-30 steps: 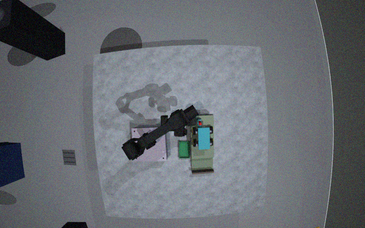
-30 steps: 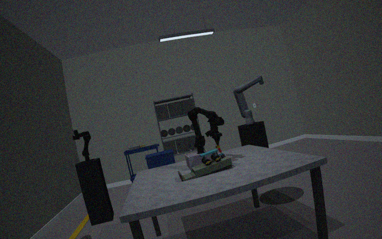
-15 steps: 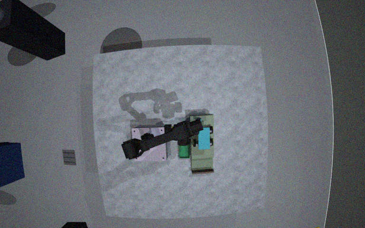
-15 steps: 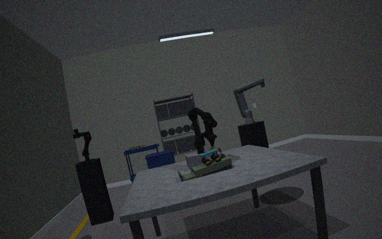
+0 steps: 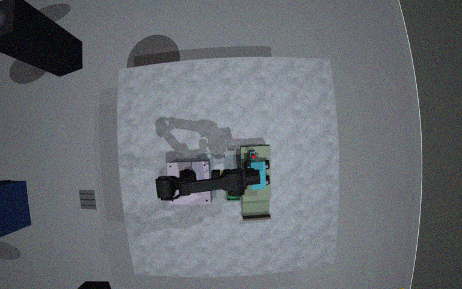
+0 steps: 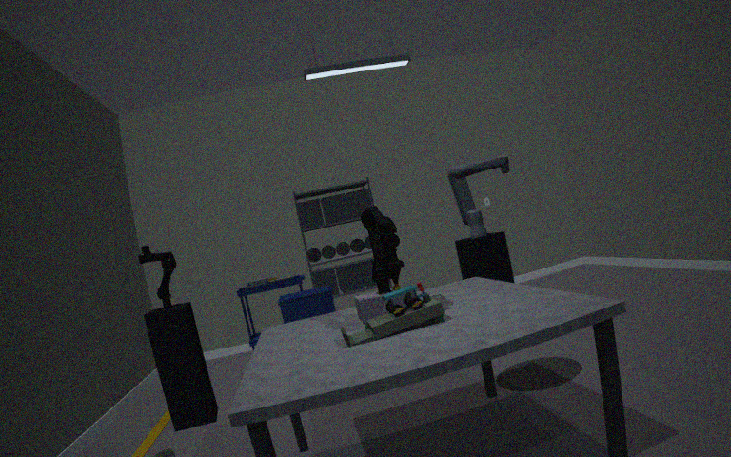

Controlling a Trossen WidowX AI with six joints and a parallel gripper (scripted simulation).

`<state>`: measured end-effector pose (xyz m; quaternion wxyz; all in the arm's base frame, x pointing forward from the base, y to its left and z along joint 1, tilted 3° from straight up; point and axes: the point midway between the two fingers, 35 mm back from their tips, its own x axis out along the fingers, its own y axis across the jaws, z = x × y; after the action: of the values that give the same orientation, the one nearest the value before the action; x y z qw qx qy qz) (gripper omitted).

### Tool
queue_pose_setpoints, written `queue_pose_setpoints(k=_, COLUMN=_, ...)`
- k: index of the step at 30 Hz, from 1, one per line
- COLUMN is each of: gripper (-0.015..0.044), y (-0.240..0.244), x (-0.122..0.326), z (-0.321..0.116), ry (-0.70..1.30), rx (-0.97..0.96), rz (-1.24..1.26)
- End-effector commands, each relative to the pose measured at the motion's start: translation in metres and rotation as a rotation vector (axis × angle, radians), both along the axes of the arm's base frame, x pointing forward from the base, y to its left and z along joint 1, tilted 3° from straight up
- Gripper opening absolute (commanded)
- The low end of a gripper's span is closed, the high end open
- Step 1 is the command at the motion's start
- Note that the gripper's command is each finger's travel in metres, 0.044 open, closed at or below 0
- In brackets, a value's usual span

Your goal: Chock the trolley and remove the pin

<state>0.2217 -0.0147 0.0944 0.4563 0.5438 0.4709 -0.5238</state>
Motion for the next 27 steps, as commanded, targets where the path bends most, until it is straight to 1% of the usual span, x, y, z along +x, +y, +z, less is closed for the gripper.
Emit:
queue_pose_setpoints(k=1, gripper=0.0000, y=-0.016, x=0.002, z=-0.002, ry=0.005, rx=-0.005, rz=0.005)
queue_pose_setpoints(k=27, gripper=0.0000, y=-0.110, x=0.006, z=-0.014, ry=0.005, rx=-0.015, rz=0.005)
